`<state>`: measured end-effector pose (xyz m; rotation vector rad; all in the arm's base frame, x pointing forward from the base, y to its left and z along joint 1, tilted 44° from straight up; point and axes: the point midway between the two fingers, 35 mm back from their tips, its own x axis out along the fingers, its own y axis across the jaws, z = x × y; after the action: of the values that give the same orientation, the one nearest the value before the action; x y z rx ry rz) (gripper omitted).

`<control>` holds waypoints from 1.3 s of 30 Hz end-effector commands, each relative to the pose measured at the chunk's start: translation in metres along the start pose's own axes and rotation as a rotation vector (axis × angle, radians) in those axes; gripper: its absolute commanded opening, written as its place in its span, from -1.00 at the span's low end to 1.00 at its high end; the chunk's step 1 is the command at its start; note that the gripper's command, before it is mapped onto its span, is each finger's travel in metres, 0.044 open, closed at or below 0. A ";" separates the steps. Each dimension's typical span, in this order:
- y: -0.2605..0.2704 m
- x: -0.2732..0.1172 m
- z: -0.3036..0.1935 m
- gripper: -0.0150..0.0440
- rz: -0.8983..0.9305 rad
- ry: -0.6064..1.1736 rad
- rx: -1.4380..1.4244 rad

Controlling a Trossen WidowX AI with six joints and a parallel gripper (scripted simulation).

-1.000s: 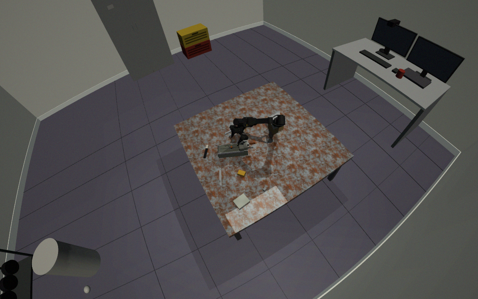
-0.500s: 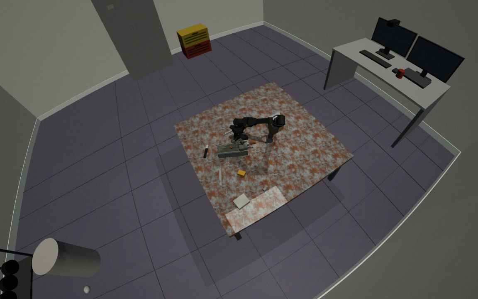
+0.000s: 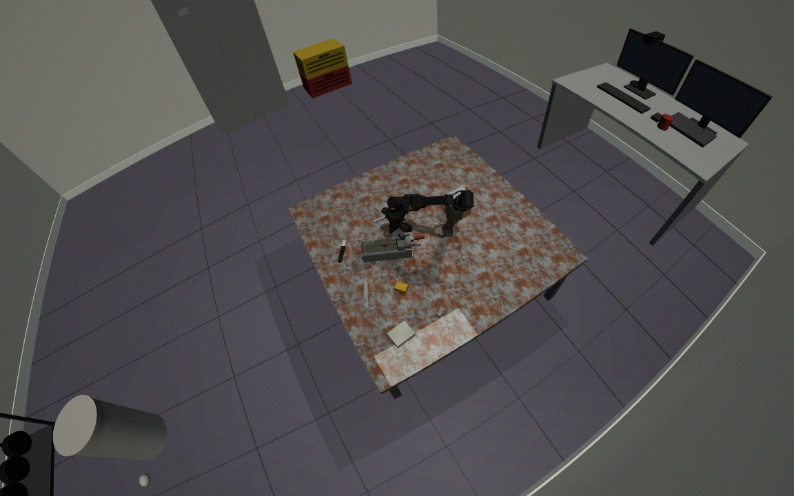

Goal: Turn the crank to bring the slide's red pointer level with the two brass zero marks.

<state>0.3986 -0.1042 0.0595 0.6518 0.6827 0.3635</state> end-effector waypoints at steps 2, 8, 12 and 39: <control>0.000 0.000 0.000 -0.49 0.000 0.000 0.000; 0.000 0.000 0.000 -0.05 0.000 0.000 0.000; 0.000 0.000 0.000 0.31 0.000 0.000 0.000; 0.000 0.000 0.000 -0.49 0.000 0.000 0.000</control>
<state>0.3986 -0.1042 0.0595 0.6518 0.6828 0.3634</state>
